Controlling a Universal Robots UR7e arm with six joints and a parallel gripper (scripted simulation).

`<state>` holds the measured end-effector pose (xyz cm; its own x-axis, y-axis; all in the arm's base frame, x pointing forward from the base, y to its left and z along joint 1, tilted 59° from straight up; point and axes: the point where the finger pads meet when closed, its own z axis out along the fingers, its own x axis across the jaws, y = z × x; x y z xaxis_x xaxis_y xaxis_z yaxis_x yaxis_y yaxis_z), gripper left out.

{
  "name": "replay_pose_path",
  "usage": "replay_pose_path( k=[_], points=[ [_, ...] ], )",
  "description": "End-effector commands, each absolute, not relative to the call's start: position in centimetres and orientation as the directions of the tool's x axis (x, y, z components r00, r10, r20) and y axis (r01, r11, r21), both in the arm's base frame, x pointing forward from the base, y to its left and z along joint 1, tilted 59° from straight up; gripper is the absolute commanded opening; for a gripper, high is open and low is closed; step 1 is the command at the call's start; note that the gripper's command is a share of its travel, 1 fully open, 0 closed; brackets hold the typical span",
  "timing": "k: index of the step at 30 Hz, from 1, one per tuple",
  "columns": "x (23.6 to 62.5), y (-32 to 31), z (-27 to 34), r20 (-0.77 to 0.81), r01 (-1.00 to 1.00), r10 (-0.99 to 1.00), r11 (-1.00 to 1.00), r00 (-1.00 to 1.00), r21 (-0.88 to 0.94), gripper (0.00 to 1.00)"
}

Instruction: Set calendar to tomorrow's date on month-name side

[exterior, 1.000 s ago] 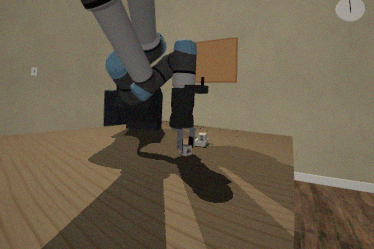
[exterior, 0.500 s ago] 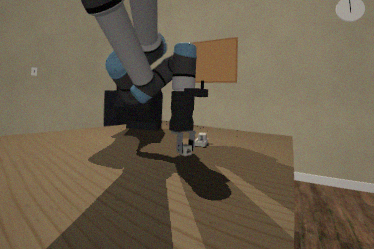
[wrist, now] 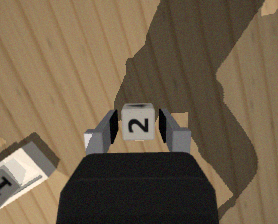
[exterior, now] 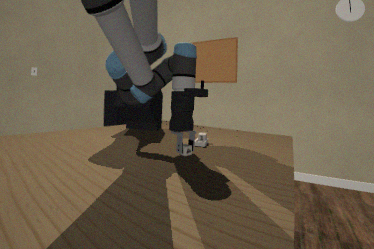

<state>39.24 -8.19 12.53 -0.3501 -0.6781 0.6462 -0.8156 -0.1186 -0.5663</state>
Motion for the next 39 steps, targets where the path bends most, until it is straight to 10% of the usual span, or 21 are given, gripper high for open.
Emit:
replay_pose_path(
  k=[1, 13, 14, 39],
  points=[
    [39.24, -8.16, 12.55, 0.646, -0.815, -0.678, -0.119, -0.35, -0.567, 0.87],
    [39.24, -8.16, 12.55, 0.646, -0.815, -0.678, -0.119, -0.35, -0.567, 0.87],
    [39.24, -8.16, 12.55, 0.646, -0.815, -0.678, -0.119, -0.35, -0.567, 0.57],
    [39.24, -8.16, 12.55, 0.646, -0.815, -0.678, -0.119, -0.35, -0.567, 0.57]
  ],
)
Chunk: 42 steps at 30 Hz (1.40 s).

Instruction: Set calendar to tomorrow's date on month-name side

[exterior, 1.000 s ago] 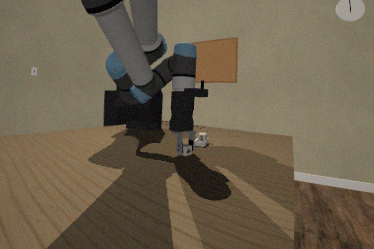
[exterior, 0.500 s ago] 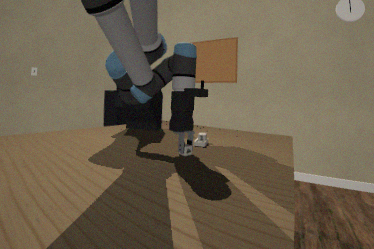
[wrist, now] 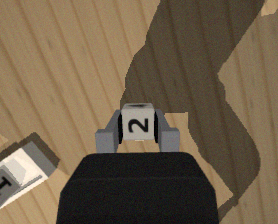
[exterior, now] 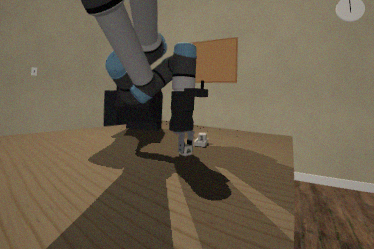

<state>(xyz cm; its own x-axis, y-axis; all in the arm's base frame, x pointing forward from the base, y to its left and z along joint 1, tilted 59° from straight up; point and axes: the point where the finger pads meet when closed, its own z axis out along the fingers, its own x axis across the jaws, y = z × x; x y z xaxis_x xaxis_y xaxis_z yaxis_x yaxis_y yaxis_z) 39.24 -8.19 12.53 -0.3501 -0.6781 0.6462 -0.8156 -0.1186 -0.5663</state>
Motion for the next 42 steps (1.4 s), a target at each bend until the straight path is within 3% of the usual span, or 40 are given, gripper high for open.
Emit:
replay_pose_path(
  k=[1, 42],
  points=[
    [39.2, -8.2, 12.6, 0.646, -0.815, -0.678, -0.119, -0.35, -0.567, 0.57],
    [37.0, -4.6, 15.1, 0.646, -0.815, -0.678, -0.119, -0.35, -0.567, 0.57]
  ],
)
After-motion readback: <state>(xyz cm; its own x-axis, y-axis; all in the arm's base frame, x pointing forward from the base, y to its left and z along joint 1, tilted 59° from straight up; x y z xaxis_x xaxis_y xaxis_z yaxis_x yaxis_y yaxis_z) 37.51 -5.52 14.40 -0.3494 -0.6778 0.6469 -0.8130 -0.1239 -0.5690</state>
